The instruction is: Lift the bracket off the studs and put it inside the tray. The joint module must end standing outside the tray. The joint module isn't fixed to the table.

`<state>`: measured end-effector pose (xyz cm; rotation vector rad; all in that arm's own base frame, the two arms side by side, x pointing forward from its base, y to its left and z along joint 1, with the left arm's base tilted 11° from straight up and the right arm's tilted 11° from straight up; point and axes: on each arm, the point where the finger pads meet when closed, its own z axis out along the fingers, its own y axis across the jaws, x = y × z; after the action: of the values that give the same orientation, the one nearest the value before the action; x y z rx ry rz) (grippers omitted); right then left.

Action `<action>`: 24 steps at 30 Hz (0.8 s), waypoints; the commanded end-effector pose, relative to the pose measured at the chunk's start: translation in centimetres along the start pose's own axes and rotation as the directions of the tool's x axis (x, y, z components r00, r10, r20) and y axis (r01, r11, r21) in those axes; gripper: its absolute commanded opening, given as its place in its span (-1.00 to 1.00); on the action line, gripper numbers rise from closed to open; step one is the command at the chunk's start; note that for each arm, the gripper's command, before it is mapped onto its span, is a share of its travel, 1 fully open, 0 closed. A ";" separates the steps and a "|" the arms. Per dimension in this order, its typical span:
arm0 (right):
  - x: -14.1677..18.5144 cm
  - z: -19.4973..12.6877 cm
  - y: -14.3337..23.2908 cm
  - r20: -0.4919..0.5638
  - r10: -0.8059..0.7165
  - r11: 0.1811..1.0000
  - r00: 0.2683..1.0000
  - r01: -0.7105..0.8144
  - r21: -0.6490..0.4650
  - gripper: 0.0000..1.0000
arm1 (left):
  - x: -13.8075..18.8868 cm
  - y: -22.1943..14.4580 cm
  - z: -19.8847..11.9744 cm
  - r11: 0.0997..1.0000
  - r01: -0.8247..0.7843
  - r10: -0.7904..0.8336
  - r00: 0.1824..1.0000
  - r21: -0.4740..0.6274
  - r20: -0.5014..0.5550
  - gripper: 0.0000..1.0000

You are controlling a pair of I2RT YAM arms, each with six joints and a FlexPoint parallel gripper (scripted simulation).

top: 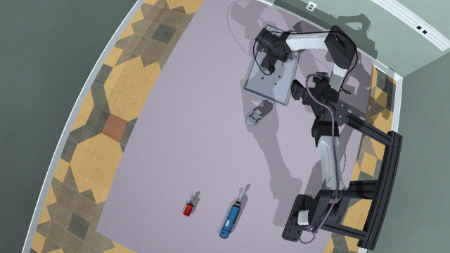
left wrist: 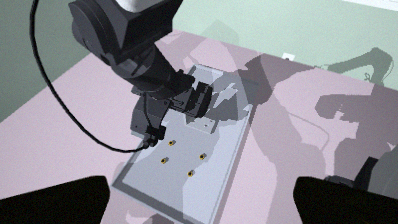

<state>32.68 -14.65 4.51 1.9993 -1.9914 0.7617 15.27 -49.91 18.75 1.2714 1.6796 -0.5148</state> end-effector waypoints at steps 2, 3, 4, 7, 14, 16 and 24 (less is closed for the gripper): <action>1.0 -1.9 -0.6 -0.019 0.027 1.000 0.999 -0.027 0.016 0.94 | -2.2 0.4 0.2 1.000 0.012 -0.012 0.998 0.002 0.059 1.00; 1.0 -1.9 -0.6 -0.019 0.027 1.000 0.999 -0.027 0.016 0.94 | -2.2 0.4 0.1 1.000 0.012 -0.012 0.998 0.001 0.061 1.00; 1.0 -1.9 -0.6 -0.019 0.028 0.999 0.999 -0.028 0.016 0.94 | -2.3 0.4 0.1 1.000 0.013 -0.013 0.998 0.001 0.062 1.00; 1.1 -1.9 -0.6 -0.019 0.029 0.999 0.999 -0.029 0.015 0.94 | -2.7 0.5 -0.3 1.000 0.015 -0.015 0.997 0.001 0.073 1.00; 1.1 -1.9 -0.9 -0.021 0.035 0.999 0.999 -0.034 0.026 0.94 | -2.7 0.5 -0.3 1.000 0.015 -0.015 0.997 0.001 0.073 1.00; 1.1 -1.9 -0.9 -0.021 0.035 0.999 0.999 -0.034 0.026 0.94 | -2.7 0.5 -0.3 1.000 0.015 -0.015 0.997 0.001 0.073 1.00; 1.1 -1.9 -0.9 -0.021 0.035 0.999 0.999 -0.034 0.026 0.94 | -2.7 0.5 -0.3 1.000 0.015 -0.015 0.997 0.001 0.073 1.00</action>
<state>31.77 -14.39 4.43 1.9870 -1.9897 0.7097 15.39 -50.10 18.70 1.2657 1.6760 -0.5192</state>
